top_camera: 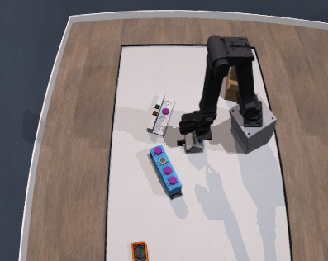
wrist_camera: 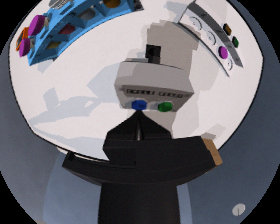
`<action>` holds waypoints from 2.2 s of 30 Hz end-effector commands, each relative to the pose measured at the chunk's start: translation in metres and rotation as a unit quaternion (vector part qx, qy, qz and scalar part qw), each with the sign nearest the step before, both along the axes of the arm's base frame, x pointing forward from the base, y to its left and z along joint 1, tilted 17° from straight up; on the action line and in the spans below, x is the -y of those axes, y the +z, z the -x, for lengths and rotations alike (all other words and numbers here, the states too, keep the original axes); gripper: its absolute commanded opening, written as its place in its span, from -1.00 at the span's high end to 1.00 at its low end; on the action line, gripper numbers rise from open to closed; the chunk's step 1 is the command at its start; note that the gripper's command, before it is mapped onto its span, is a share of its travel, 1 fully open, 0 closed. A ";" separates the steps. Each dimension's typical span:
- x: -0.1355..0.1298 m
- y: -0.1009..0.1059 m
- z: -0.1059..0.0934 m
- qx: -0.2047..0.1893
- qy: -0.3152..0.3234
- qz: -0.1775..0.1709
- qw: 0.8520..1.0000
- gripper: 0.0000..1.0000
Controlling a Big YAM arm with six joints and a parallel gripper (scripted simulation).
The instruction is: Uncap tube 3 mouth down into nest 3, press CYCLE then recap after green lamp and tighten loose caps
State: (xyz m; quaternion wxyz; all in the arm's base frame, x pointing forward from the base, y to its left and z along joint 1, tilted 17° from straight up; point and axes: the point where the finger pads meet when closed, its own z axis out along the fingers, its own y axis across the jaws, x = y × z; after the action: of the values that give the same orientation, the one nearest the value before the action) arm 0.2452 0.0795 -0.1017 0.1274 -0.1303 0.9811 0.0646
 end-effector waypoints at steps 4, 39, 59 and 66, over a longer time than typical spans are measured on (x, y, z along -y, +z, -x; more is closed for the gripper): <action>-0.006 0.003 -0.009 0.019 -0.002 -0.006 1.000 1.00; 0.003 -0.001 -0.002 0.004 -0.004 0.000 1.000 1.00; 0.000 -0.010 -0.007 0.007 -0.006 -0.003 1.000 1.00; -0.002 -0.014 -0.006 0.005 -0.005 -0.003 1.000 1.00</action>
State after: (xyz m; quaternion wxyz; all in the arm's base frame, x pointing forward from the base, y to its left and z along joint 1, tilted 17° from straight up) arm 0.2468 0.0798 -0.1147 0.1273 -0.1289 0.9813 0.0647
